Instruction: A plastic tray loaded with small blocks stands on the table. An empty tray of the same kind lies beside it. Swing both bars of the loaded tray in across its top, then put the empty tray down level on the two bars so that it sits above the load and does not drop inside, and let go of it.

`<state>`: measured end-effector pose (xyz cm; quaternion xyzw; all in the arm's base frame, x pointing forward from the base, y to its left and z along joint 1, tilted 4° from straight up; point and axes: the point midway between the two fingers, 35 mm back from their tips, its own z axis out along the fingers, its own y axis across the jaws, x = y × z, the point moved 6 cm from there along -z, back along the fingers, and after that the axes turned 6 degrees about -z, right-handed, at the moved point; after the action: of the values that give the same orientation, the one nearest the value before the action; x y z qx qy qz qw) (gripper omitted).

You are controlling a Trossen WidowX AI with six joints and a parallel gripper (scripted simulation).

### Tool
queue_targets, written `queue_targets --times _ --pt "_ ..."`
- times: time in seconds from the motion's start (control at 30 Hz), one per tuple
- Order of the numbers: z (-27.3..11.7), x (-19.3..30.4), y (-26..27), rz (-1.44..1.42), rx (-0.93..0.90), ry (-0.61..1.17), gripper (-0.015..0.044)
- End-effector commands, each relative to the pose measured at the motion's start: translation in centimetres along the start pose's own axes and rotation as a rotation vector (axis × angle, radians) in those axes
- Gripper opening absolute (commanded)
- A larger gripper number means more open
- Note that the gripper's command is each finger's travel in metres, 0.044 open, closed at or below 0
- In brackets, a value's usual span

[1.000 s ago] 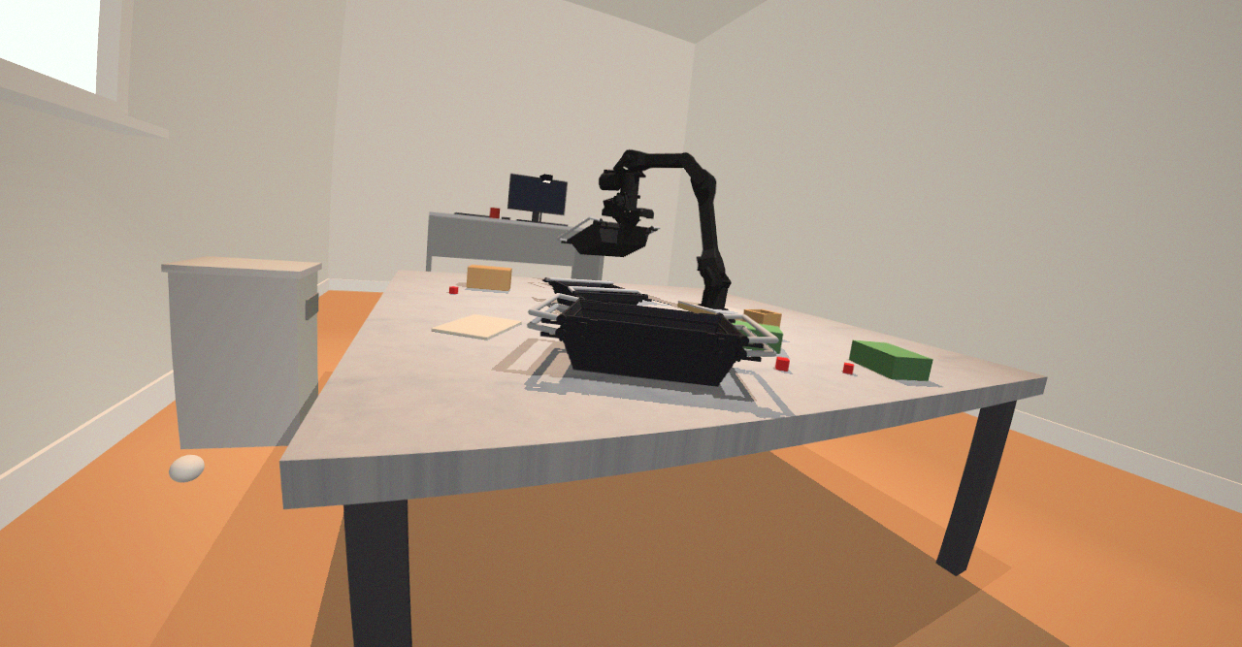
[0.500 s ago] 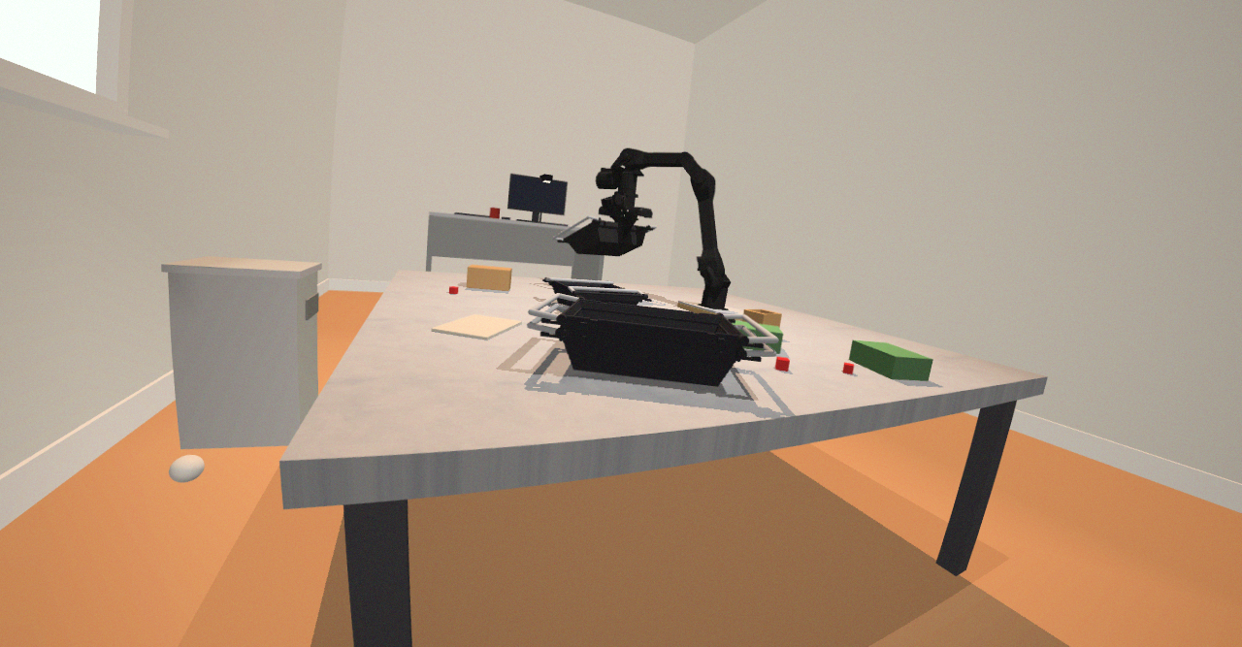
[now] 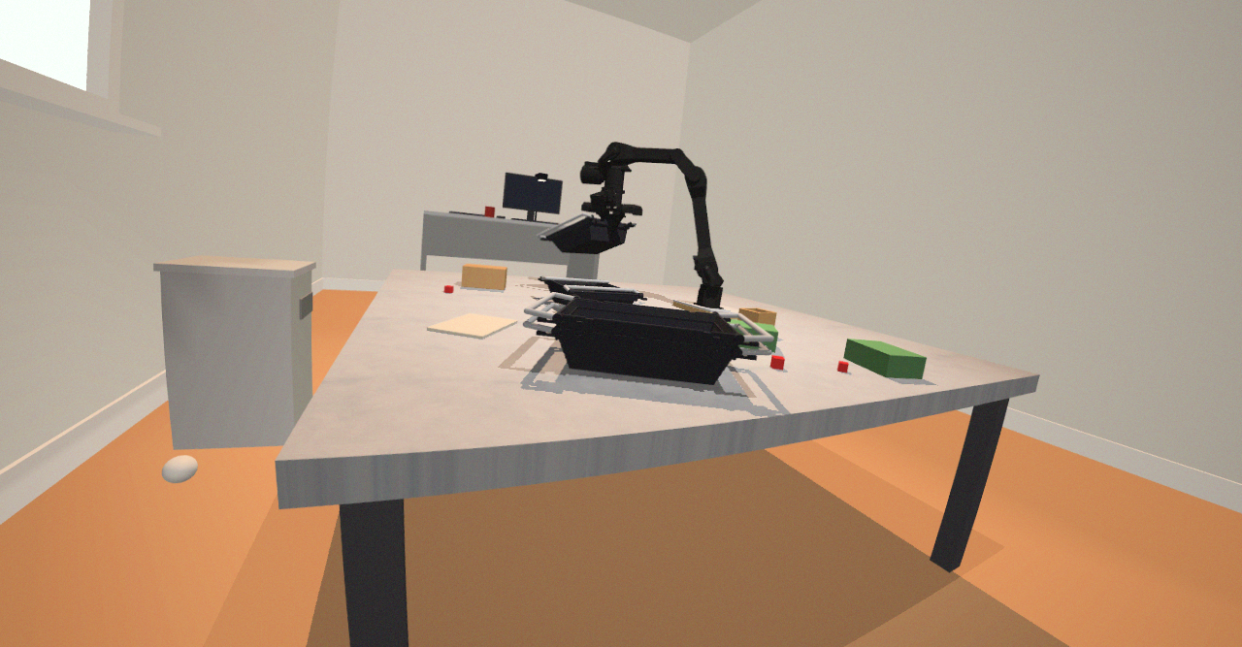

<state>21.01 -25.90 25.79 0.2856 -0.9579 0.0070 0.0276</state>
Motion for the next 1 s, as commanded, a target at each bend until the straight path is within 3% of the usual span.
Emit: queue_targets --times 0.0,0.97 --pt "-0.4 -1.3 0.1 -0.053 0.014 -0.004 0.0000" --pt "-0.4 -12.6 3.3 -0.499 0.014 -0.015 0.0000"
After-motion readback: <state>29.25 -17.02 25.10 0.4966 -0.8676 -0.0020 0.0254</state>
